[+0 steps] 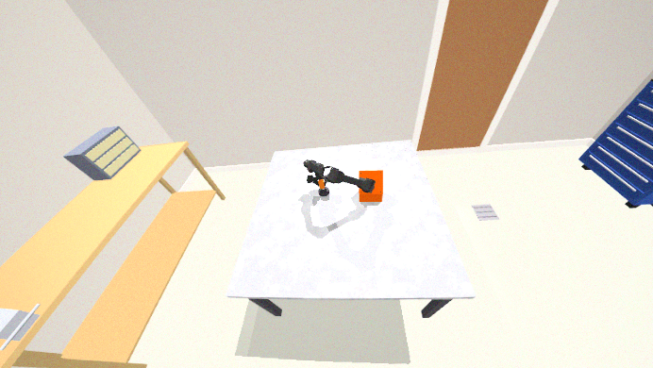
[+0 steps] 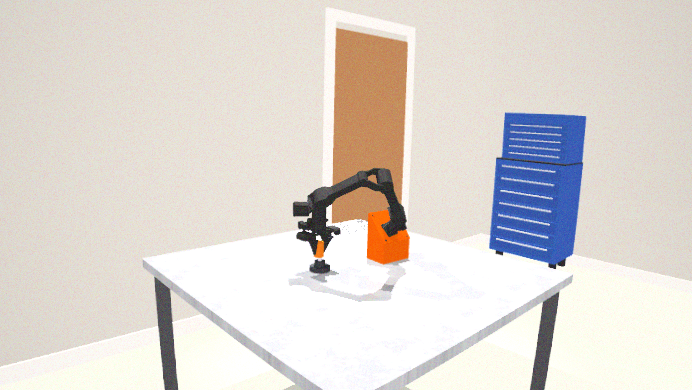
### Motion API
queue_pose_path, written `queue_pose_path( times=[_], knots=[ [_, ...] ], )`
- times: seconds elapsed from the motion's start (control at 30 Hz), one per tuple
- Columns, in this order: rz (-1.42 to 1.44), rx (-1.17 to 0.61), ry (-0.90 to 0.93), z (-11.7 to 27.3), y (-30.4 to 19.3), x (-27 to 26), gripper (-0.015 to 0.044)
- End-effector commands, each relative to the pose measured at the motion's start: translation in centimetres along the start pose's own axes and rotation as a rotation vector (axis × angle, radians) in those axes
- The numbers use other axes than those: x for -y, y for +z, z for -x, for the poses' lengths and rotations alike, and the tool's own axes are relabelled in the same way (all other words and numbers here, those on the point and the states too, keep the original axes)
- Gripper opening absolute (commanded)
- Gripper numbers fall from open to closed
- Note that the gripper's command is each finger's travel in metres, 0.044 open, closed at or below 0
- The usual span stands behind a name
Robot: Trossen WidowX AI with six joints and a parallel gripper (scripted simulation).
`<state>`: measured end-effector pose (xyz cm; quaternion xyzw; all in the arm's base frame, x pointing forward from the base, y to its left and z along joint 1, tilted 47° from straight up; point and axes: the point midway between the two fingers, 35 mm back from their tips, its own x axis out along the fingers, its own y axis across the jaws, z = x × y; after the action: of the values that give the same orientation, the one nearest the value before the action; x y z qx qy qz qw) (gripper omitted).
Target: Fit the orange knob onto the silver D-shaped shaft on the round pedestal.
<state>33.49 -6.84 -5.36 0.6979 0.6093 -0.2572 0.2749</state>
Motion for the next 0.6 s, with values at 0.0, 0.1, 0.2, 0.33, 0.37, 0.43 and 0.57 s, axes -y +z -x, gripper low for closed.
queue_pose_path(
  times=[0.0,0.1,0.2,0.33,0.37,0.43,0.57],
  knots=[
    [0.002,0.0,0.005,0.38,-0.05,-0.09,0.0],
    [-0.023,0.0,0.005,0.45,-0.09,-0.03,0.0],
    [-0.122,0.0,0.005,0.52,-0.13,0.06,0.0],
    [-0.207,-0.001,0.005,0.52,-0.2,0.26,0.0],
    [-0.207,-0.001,0.005,0.48,-0.2,0.3,0.0],
    [-0.207,-0.001,0.005,0.39,-0.2,0.4,0.0],
    [-0.207,-0.001,0.005,0.22,-0.12,0.6,0.0]
  ],
)
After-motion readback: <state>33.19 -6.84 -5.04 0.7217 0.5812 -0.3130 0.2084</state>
